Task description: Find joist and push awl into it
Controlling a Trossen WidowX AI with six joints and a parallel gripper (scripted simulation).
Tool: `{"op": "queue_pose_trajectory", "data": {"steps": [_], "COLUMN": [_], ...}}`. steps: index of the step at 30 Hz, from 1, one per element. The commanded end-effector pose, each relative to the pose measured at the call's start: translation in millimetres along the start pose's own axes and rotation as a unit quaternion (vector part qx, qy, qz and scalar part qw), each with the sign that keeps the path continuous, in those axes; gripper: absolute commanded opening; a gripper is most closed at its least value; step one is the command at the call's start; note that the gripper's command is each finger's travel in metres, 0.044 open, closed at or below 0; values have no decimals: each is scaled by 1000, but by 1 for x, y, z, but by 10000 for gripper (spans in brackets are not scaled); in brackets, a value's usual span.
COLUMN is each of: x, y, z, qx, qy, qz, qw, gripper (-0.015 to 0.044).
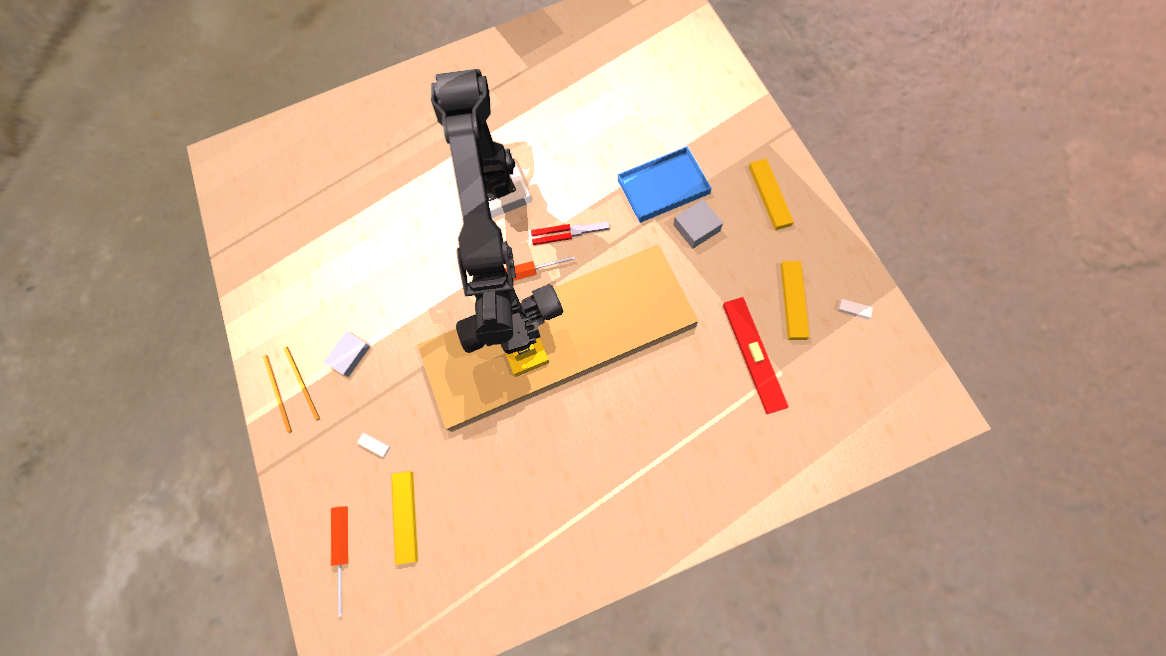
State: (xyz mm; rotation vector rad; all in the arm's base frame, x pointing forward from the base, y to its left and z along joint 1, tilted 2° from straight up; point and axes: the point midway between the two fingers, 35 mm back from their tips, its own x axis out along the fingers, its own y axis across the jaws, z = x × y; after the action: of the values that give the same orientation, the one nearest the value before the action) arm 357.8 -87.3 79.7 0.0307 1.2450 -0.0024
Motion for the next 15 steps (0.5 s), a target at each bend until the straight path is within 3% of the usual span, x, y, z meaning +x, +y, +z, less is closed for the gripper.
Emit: {"op": "queue_pose_trajectory", "data": {"steps": [1,15], "x": [0,0], "y": [17,60], "z": [0,0], "qx": [-1,-1], "qy": [-1,-1], "qz": [6,8], "qw": [1000,1000], "gripper": [0,0]}}
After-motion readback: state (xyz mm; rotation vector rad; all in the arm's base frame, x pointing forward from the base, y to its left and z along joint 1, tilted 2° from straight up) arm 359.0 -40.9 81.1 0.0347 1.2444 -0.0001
